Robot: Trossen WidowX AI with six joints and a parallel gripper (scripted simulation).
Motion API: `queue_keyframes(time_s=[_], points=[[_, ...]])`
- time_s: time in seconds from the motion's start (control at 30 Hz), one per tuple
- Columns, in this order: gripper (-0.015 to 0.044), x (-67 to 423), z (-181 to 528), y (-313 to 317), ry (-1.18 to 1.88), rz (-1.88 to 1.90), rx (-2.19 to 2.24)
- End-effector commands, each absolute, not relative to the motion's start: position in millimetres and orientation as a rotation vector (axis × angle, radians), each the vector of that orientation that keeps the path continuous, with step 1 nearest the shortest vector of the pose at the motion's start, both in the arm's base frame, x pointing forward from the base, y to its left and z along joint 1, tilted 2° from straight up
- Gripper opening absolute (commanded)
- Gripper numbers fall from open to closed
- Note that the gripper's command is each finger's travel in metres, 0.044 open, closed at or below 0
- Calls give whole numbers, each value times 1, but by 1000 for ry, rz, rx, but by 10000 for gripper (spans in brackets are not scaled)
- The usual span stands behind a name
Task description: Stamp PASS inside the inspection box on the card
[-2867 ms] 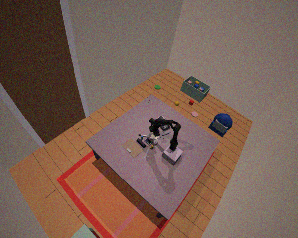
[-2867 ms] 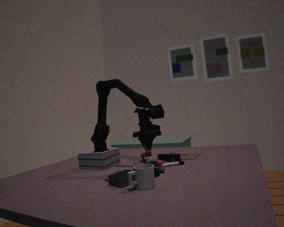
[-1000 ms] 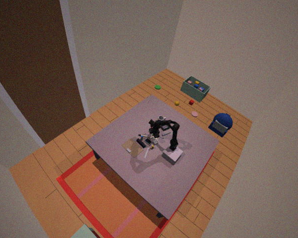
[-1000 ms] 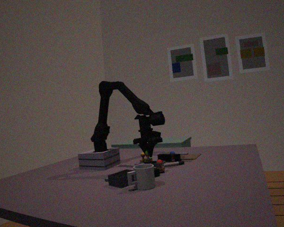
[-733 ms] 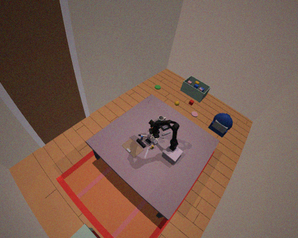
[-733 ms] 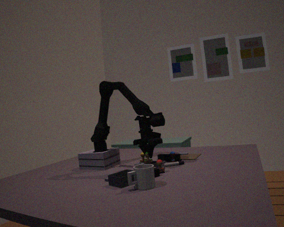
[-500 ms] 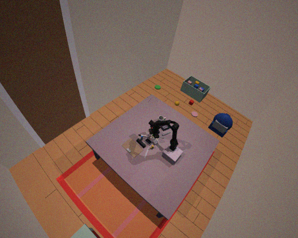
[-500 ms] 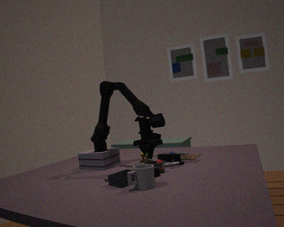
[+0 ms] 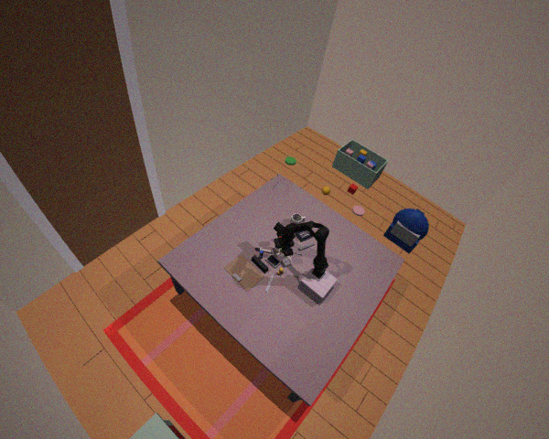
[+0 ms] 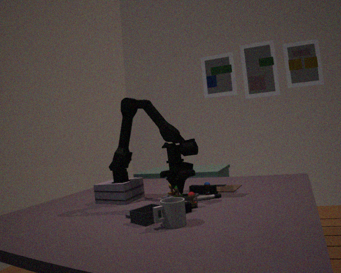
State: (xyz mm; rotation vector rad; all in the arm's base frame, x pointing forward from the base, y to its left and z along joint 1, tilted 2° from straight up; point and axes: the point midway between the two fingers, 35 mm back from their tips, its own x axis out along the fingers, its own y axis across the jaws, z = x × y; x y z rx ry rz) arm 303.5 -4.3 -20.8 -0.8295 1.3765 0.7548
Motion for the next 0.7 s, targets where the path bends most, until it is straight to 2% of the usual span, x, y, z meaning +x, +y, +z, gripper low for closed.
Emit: queue_keyframes(time_s=[0.0, 0.67], points=[[0, 302, -24, -4, 1377, 764, -831], [0, 301, -33, -4, 1376, 766, -834]])
